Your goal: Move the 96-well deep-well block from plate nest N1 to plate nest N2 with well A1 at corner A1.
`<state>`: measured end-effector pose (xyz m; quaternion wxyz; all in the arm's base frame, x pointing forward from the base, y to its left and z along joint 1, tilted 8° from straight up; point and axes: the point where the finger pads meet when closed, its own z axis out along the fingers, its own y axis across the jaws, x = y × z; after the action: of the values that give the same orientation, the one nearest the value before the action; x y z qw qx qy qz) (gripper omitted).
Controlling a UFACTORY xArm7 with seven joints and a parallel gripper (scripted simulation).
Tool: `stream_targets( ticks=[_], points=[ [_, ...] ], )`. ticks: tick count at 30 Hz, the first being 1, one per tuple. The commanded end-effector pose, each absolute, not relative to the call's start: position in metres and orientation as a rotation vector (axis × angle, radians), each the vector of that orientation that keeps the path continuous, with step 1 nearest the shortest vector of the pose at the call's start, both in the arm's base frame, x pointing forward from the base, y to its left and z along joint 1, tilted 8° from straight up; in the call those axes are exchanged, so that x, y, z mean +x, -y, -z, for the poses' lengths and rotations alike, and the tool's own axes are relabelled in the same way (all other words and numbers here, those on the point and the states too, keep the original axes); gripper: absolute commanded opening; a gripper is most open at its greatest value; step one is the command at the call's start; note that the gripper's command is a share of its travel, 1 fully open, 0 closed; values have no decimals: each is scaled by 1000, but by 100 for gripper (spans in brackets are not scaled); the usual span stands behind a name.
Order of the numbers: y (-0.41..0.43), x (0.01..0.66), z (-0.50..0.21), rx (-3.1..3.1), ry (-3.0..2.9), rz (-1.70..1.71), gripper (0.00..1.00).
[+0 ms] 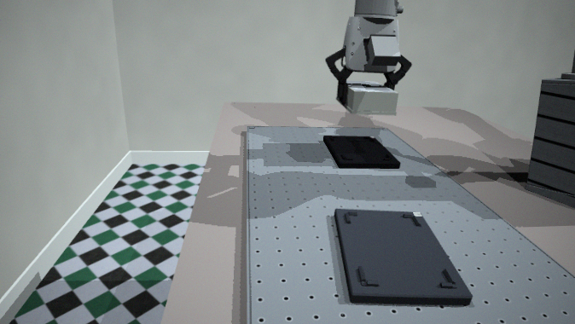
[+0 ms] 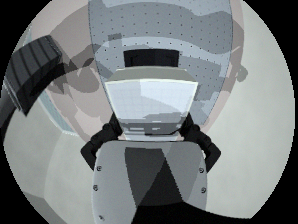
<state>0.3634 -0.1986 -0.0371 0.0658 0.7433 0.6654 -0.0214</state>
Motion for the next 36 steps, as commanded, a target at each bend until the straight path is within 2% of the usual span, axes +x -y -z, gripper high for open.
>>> stream_targets(
  ticks=[1,36],
  points=[
    [200,365,36,2240,-2007,62,0],
    [199,366,44,2240,-2007,62,0]
  ],
)
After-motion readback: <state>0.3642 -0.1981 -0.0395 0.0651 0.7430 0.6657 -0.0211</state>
